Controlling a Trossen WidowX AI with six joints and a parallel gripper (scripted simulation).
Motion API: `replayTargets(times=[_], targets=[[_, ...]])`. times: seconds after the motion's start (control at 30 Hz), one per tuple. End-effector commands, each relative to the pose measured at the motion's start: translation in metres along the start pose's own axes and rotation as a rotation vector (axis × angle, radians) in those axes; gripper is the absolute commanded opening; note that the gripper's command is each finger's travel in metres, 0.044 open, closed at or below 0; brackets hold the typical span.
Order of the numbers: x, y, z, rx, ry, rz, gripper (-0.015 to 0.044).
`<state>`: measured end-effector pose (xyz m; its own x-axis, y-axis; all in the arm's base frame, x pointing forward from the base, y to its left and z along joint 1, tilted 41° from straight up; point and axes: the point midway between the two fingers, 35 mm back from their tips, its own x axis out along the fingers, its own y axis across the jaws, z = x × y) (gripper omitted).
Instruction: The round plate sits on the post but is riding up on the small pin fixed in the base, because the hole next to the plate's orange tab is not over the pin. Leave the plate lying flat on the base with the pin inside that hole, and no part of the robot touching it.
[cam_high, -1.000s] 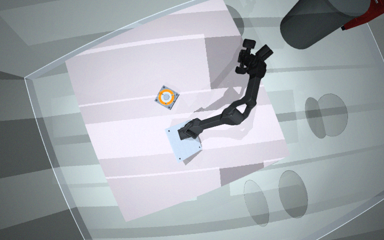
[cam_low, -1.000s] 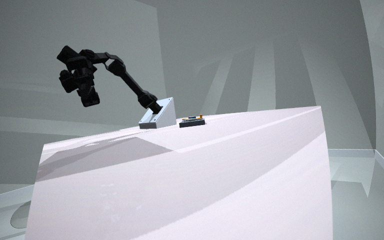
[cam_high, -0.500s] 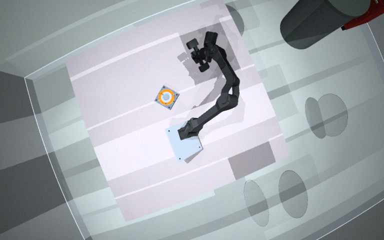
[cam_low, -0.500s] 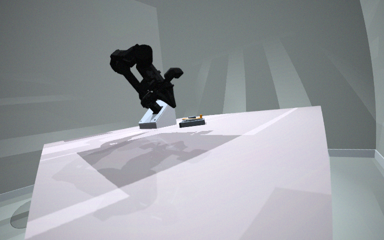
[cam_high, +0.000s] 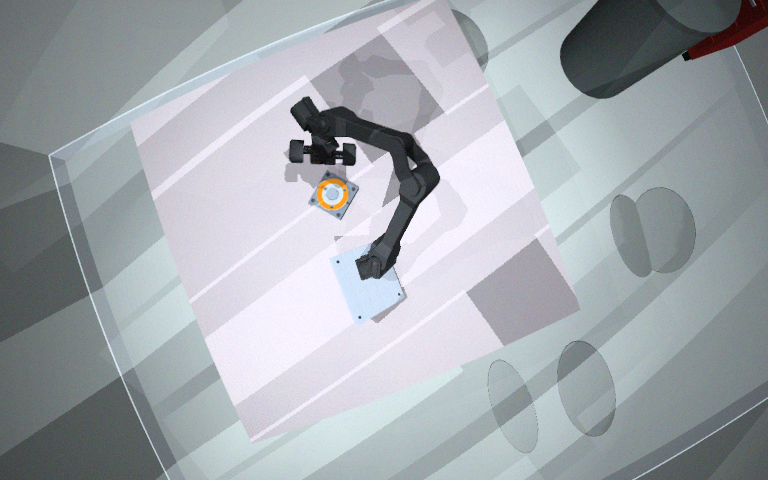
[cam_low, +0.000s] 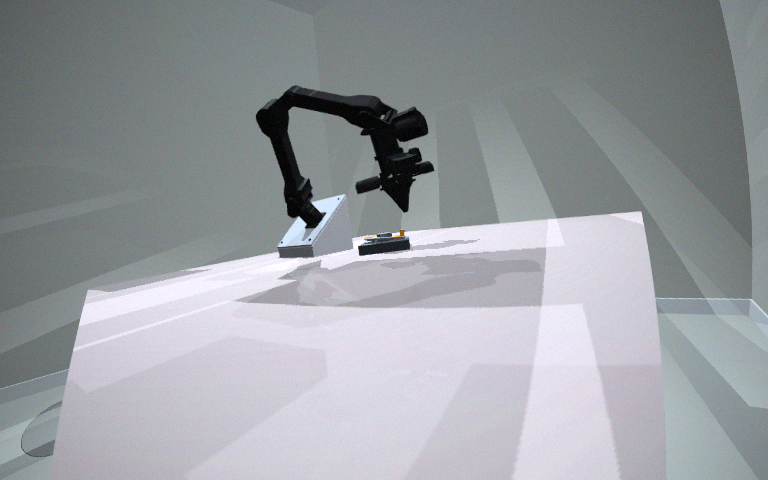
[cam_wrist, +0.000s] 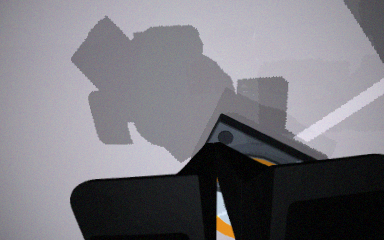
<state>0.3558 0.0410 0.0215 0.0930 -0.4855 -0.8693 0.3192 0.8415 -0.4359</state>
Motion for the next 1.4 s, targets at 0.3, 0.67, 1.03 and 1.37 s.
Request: replayTargets(times=[0.3, 0.67, 1.03, 1.37], targets=[[0.012, 0.034, -0.079, -0.398, 0.002, -0.194, 0.0], [0.059, 0.025, -0.078, -0.398, 0.001, -0.196, 0.0], [0.057, 0.018, -0.063, -0.397, 0.0, -0.197, 0.0], [0.055, 0.012, -0.056, -0.397, 0.0, -0.198, 0.0]])
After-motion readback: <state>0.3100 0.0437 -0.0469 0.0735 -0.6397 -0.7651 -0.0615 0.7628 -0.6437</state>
